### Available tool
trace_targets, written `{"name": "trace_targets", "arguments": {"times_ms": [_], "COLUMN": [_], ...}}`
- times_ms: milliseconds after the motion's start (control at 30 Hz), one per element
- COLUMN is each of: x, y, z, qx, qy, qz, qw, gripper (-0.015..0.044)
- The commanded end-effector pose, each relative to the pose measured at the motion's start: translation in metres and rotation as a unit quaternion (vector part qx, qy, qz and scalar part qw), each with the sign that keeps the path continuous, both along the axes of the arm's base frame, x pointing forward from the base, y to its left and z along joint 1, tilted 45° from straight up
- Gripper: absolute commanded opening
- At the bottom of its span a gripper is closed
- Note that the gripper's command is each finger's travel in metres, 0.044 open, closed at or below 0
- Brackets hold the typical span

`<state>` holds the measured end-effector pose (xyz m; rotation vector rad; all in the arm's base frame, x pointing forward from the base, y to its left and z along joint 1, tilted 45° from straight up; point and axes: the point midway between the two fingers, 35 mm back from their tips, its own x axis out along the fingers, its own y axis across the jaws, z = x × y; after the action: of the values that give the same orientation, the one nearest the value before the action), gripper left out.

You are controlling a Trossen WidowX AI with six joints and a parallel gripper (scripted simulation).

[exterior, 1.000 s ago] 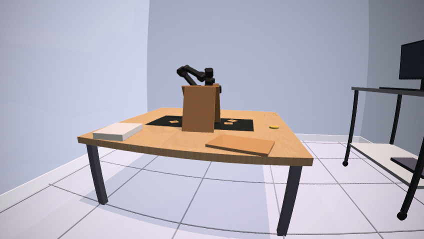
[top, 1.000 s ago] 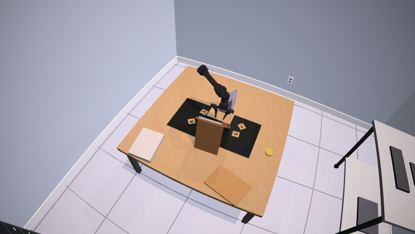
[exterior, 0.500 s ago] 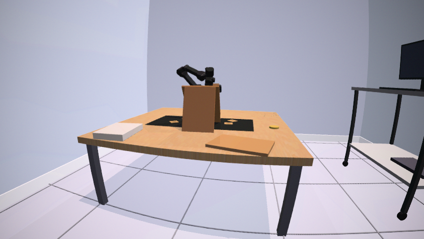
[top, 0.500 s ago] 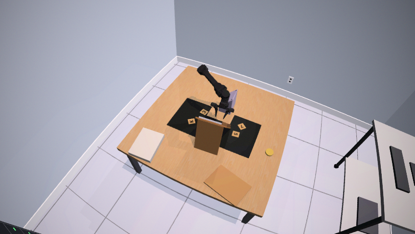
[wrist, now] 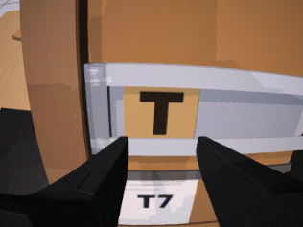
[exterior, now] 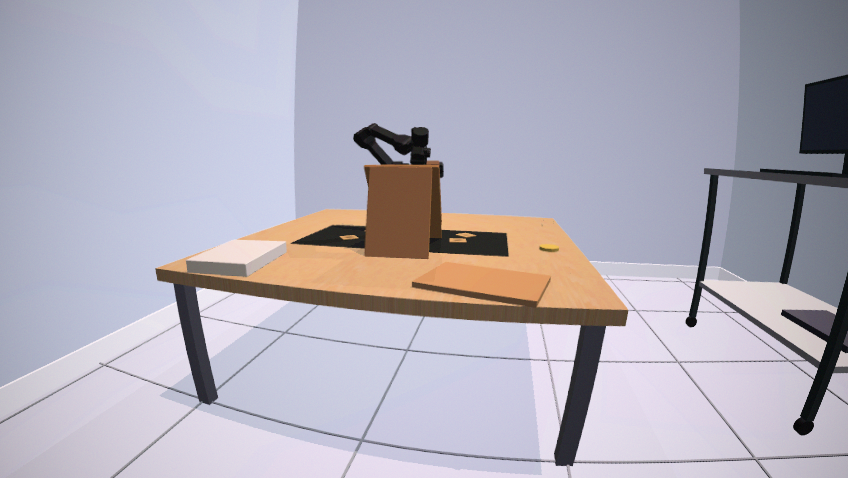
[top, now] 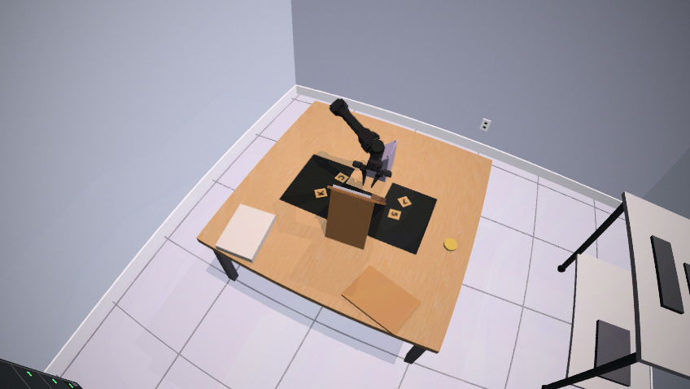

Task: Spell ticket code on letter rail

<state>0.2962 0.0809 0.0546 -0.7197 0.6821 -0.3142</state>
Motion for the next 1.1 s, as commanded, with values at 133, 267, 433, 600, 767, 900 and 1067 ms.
{"name": "trace_targets", "arguments": {"times_ms": [133,267,433,600,767,900,1067], "x": [0.0,0.0,0.003,0.02,0.028,0.03,0.03], "y": [0.0,0.0,0.001,0.001,-0.002,-0.007,-0.021], "z": [0.0,0.0,-0.001,0.0,0.001,0.008,0.026], "qx": [0.0,0.0,0.001,0.012,0.009,0.011,0.015], "qy": [0.0,0.0,0.01,0.08,0.159,0.187,0.23], "qz": [0.0,0.0,-0.006,-0.059,-0.098,-0.134,-0.216], "qw": [1.0,1.0,1.0,0.995,0.982,0.973,0.949], "gripper": [0.0,0.0,0.0,0.0,0.0,0.0,0.0]}}
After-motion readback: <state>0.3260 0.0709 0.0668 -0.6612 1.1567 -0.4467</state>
